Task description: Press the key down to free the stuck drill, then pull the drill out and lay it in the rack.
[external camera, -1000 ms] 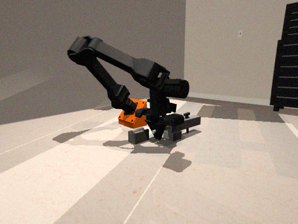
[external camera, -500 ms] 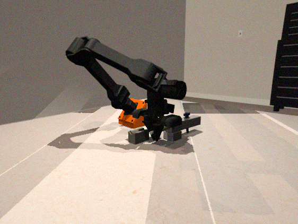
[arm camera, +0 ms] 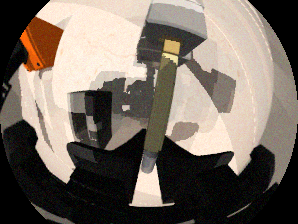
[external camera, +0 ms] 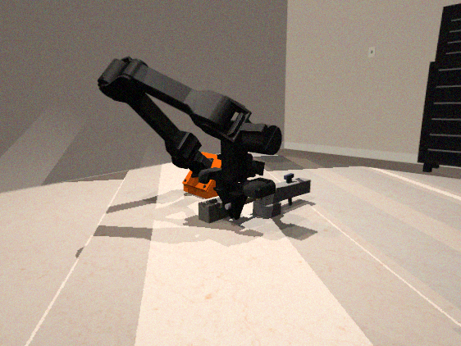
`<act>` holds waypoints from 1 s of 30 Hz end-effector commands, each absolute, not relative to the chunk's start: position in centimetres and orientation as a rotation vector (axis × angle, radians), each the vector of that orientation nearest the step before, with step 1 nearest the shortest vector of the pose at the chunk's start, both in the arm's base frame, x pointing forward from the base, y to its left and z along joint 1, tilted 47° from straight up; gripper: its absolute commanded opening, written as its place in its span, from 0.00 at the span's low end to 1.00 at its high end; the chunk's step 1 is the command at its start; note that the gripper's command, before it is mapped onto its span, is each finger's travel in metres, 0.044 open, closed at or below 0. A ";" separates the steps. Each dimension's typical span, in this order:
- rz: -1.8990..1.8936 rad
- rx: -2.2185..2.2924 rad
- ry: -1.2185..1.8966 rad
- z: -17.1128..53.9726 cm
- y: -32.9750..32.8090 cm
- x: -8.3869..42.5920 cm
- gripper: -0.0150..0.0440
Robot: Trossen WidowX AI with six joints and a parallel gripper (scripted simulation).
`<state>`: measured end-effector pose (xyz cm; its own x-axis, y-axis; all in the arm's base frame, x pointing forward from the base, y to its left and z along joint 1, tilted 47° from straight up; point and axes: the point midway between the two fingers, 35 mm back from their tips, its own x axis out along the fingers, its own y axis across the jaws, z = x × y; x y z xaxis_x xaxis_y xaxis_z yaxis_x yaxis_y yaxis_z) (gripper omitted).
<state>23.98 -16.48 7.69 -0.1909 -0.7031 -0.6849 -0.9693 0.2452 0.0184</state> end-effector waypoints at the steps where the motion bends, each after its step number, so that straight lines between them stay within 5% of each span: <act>1: 0.612 -1.530 1.960 8.7 -17.0 24.1 0.25; 30: 0.611 -1.531 1.960 10.7 -18.1 23.7 0.25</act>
<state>23.61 -18.32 10.51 -0.1849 -0.7059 -0.6837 -0.9708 0.2393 0.0154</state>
